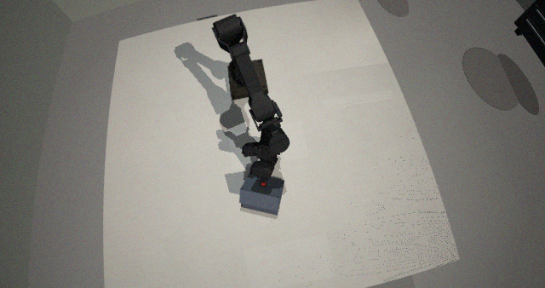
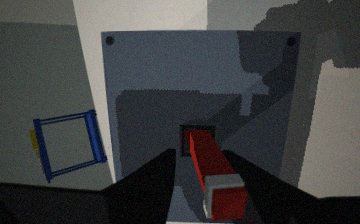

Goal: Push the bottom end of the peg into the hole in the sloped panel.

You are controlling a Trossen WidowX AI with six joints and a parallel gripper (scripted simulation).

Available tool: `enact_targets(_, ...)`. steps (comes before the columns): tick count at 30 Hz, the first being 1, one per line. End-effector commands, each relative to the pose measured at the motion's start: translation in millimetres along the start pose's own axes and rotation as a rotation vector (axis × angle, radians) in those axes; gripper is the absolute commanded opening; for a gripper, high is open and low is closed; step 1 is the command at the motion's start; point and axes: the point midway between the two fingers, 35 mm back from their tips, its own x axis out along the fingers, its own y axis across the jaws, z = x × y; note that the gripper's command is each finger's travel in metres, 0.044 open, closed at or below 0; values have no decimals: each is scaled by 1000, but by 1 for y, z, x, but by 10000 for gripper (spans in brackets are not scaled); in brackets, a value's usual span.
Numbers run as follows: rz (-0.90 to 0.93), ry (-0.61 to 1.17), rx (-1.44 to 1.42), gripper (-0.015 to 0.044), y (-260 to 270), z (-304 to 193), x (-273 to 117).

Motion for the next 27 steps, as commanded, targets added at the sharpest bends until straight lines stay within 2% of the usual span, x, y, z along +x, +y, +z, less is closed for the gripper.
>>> enact_targets(1,-1,0,0,210,0,0,0)
enact_targets(10,-2,0,-1,440,0,0,-3)
enact_targets(27,-7,2,-2,440,2,-4,-28)
